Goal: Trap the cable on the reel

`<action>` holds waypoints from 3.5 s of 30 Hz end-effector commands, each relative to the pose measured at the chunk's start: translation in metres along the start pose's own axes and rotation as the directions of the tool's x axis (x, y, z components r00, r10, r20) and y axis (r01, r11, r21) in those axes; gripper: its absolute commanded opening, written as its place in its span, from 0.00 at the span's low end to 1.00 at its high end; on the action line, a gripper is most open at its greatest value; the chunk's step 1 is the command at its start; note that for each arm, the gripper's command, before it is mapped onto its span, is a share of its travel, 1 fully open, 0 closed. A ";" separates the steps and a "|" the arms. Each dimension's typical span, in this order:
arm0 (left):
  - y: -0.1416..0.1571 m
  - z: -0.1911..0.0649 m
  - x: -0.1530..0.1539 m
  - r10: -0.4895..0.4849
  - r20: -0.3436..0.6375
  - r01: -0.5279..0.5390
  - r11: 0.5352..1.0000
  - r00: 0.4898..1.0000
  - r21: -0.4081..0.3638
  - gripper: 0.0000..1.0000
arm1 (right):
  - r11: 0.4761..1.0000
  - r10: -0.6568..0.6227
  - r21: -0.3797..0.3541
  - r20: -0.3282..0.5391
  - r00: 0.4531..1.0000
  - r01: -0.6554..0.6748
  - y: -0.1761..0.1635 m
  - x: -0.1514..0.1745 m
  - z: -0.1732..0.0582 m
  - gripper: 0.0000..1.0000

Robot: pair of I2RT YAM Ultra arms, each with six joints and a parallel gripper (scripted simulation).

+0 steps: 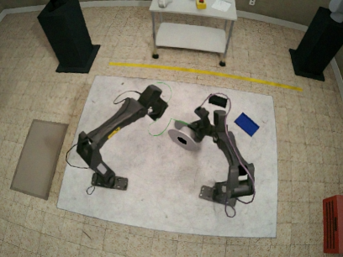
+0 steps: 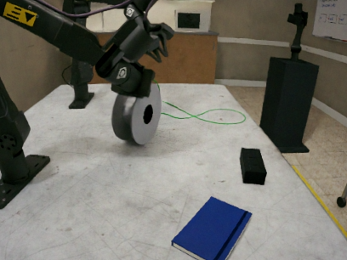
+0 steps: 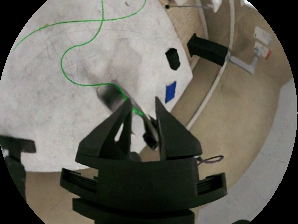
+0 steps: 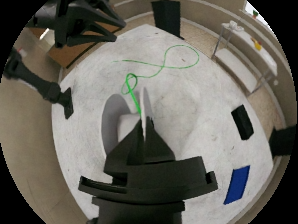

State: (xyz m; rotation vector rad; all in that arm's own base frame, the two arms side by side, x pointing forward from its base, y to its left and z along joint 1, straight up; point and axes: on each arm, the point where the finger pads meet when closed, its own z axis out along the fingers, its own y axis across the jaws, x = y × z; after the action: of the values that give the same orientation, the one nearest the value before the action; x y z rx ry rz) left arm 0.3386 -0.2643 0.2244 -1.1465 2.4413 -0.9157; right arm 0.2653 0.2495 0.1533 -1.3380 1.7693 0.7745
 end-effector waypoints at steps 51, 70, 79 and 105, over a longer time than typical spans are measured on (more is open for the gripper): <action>-0.010 -0.035 -0.050 0.046 0.018 -0.046 0.999 0.999 0.014 0.30 | 0.999 -0.038 0.024 0.048 0.998 0.037 -0.005 -0.031 -0.017 0.00; -0.019 -0.050 -0.082 0.196 0.124 -0.209 0.973 0.973 0.098 0.30 | 0.999 -0.033 0.021 0.044 0.998 0.032 -0.003 -0.066 -0.040 0.00; -0.026 -0.070 -0.111 0.320 0.252 -0.361 0.922 0.913 0.141 0.30 | 0.999 -0.034 0.022 0.044 0.998 0.033 -0.001 -0.088 -0.054 0.00; -0.030 -0.147 -0.188 0.565 0.643 -0.726 0.687 0.517 -0.020 0.30 | 0.999 -0.036 0.023 0.046 0.998 0.035 -0.007 -0.106 -0.060 0.00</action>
State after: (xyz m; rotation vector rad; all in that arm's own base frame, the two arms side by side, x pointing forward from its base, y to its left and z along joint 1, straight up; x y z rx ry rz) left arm 0.4030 -0.0877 0.3268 -0.3534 1.9848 -0.5446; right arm 0.2662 0.2487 0.2499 -1.3373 1.7833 0.7714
